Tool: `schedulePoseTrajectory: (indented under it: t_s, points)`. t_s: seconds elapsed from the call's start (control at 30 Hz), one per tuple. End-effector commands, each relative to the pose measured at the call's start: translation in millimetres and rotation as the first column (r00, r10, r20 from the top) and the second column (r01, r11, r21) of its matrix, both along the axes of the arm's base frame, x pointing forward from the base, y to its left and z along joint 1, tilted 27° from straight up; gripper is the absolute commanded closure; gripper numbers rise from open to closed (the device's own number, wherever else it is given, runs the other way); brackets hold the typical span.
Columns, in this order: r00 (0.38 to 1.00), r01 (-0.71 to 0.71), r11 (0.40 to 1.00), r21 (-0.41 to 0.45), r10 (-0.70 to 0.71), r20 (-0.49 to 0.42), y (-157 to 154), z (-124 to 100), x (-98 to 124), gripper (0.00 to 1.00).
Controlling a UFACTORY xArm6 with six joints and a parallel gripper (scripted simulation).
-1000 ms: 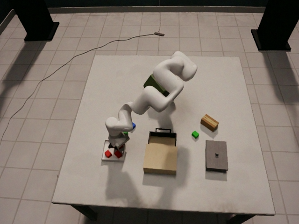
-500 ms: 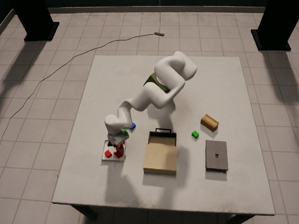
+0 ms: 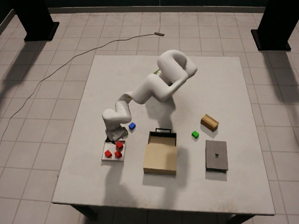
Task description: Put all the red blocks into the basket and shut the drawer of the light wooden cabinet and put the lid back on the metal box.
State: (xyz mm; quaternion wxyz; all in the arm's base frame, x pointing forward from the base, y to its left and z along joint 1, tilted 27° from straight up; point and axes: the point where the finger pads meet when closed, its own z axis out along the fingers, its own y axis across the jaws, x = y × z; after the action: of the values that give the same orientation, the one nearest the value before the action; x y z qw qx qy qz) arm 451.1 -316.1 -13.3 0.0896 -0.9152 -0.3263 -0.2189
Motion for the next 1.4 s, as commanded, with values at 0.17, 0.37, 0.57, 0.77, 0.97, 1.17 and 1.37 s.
schedulePoseTrajectory:
  t_s: [0.17,0.37,0.57,0.77,0.97,1.17,1.37]
  points:
    - [1.000,0.001,1.000,-0.002,-0.001,0.002,-13,38,-14,0.40]
    - [1.000,0.001,1.000,-0.002,-0.001,0.002,-20,57,-21,0.40]
    - [1.000,0.001,1.000,-0.002,-0.001,0.002,-23,66,-25,0.40]
    - [1.000,0.001,1.000,-0.002,-0.001,0.002,-23,68,-25,0.40]
    - [1.000,-0.013,1.000,-0.008,0.013,0.007,-17,72,-25,0.40]
    - [0.984,-0.165,0.983,-0.075,0.169,0.050,49,101,-25,0.40]
    - [0.905,-0.390,0.901,-0.188,0.413,0.101,109,113,-43,0.40]
